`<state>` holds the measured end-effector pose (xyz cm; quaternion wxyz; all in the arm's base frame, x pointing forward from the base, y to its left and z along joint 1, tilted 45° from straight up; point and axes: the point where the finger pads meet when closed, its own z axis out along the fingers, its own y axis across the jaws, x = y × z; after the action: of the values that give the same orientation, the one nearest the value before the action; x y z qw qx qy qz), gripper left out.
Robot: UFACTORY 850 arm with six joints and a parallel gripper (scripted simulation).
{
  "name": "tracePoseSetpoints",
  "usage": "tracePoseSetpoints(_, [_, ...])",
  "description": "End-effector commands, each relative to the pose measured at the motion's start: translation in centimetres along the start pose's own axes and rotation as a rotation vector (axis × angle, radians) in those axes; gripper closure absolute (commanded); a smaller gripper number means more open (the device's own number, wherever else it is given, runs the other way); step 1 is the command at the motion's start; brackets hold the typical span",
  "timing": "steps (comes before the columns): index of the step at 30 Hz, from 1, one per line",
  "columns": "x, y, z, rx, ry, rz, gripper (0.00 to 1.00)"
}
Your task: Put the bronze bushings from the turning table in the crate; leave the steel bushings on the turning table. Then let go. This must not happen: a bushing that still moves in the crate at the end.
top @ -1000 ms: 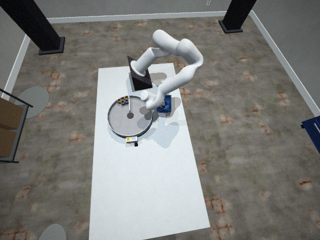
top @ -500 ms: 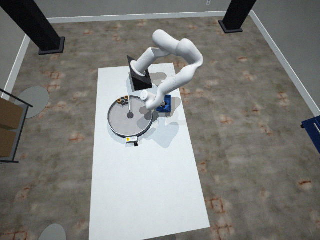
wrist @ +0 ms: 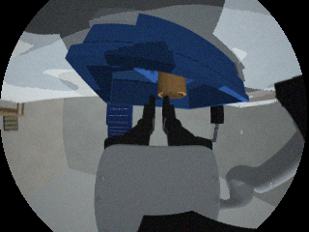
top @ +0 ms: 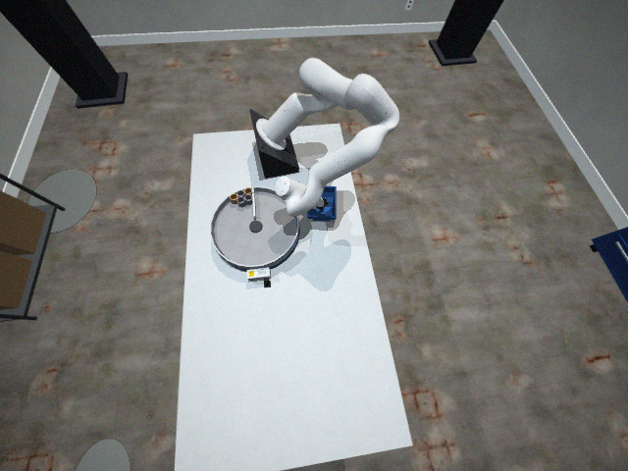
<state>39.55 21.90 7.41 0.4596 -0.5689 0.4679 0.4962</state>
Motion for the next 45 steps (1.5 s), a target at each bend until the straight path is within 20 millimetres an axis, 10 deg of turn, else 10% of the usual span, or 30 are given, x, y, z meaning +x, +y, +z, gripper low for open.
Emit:
tracePoseSetpoints(1, [-0.4,0.0,-0.5,0.001,0.000,-0.001,0.88])
tracePoseSetpoints(15, [-4.2,0.0,-5.0,0.001,0.000,-0.001,0.88])
tracePoseSetpoints(45, [-4.8,0.0,-5.7,0.001,0.000,-0.001,0.88])
